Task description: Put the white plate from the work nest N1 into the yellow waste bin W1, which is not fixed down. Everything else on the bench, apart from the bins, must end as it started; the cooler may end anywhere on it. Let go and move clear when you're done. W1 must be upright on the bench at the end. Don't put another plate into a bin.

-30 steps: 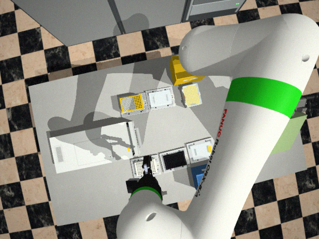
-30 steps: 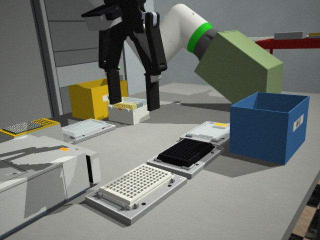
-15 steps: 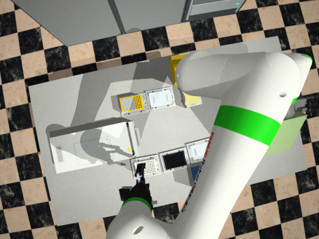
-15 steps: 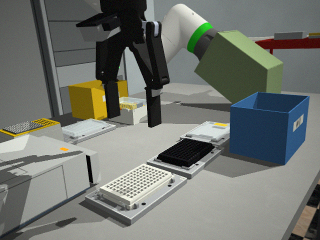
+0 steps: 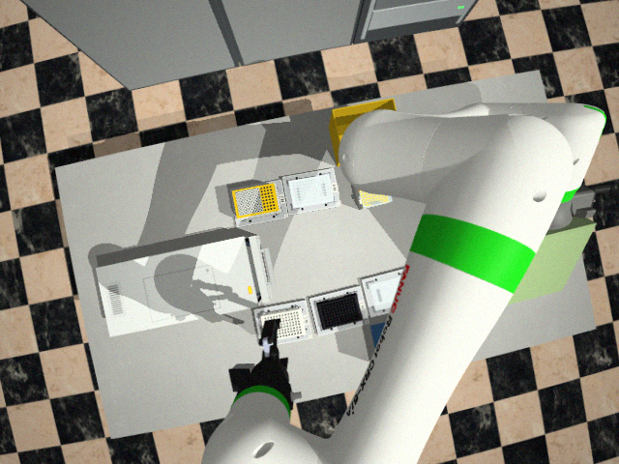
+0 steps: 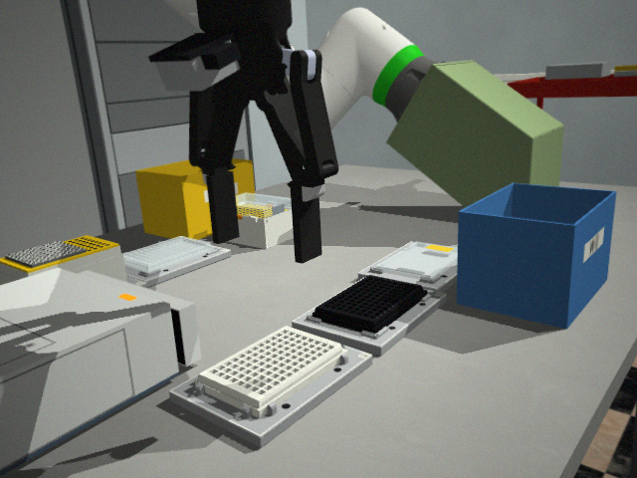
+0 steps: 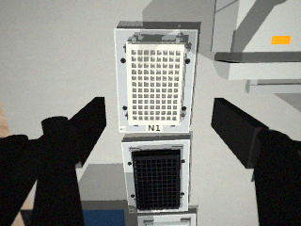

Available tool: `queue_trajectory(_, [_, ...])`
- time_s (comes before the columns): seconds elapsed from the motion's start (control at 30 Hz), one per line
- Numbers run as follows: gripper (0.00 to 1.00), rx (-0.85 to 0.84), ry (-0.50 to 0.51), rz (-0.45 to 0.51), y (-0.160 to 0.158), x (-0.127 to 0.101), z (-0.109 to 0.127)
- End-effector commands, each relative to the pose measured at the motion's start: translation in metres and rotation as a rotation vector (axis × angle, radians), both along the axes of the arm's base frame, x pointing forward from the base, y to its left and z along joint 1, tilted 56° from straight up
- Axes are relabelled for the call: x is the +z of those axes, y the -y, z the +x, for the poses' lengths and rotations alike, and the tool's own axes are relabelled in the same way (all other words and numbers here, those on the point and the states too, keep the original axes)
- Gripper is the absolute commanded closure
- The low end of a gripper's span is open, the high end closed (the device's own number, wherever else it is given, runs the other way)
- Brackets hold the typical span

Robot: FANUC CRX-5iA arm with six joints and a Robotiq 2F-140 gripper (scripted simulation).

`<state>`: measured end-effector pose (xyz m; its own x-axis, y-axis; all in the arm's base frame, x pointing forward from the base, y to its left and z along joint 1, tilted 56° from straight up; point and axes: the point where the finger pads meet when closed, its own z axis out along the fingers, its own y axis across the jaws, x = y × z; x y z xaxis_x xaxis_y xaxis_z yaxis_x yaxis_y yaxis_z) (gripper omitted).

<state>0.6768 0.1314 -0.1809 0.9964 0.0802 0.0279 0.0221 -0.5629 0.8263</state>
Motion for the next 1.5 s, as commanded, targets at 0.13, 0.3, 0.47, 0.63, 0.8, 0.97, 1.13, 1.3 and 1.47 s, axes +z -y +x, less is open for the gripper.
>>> queue_trajectory(0.13, [0.30,0.002,0.002,0.001,0.005,-0.003,0.001])
queue_trajectory(0.3, [0.30,0.002,0.002,0.001,0.010,-0.007,0.002])
queue_trajectory(0.47, [0.30,0.002,0.002,0.001,0.016,-0.011,0.002])
queue_trajectory(0.63, [0.30,0.002,0.002,0.001,0.019,-0.013,0.003])
queue_trajectory(0.8, [0.30,0.002,0.002,0.001,0.024,-0.017,0.003])
queue_trajectory(0.97, [0.30,0.002,0.002,0.001,0.030,-0.021,0.004])
queue_trajectory(1.13, [0.30,0.002,0.002,0.001,0.035,-0.024,0.004])
queue_trajectory(1.3, [0.30,0.002,0.002,0.001,0.039,-0.027,0.005])
queue_trajectory(1.47, [0.30,0.002,0.002,0.001,0.044,-0.030,0.005])
